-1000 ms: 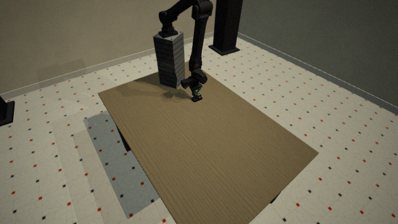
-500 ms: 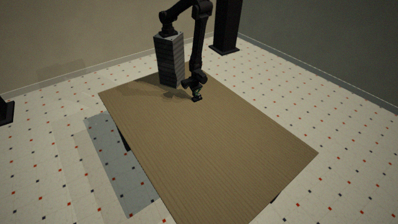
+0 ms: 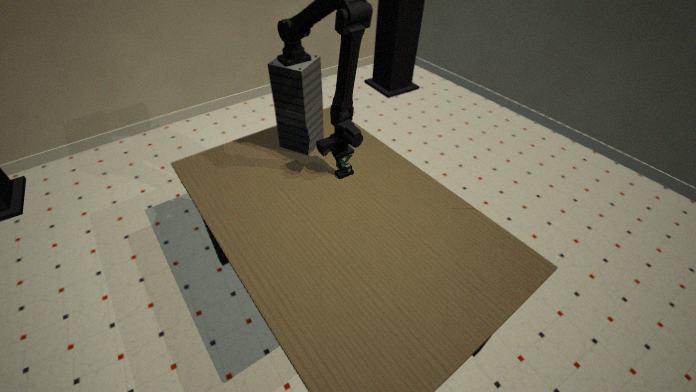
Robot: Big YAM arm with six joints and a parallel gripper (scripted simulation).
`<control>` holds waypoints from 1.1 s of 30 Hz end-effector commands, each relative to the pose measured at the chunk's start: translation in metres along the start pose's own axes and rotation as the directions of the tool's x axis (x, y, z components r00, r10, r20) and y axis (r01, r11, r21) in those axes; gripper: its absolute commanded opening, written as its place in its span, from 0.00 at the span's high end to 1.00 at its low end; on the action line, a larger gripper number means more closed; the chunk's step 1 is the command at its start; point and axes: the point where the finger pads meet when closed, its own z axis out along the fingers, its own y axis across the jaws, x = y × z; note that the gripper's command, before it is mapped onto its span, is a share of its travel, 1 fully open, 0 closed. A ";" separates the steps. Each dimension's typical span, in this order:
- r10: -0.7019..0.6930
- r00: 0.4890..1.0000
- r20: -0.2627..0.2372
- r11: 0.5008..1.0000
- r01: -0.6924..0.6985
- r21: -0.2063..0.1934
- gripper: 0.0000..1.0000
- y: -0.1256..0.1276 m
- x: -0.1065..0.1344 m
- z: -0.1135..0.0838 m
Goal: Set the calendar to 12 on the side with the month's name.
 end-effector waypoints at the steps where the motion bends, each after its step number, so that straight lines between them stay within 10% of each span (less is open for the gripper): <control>1: -0.020 1.000 0.001 0.999 0.020 -0.034 0.75 0.013 0.005 -0.009; 33: -0.022 1.000 0.003 0.999 0.022 -0.023 0.75 0.016 0.002 -0.010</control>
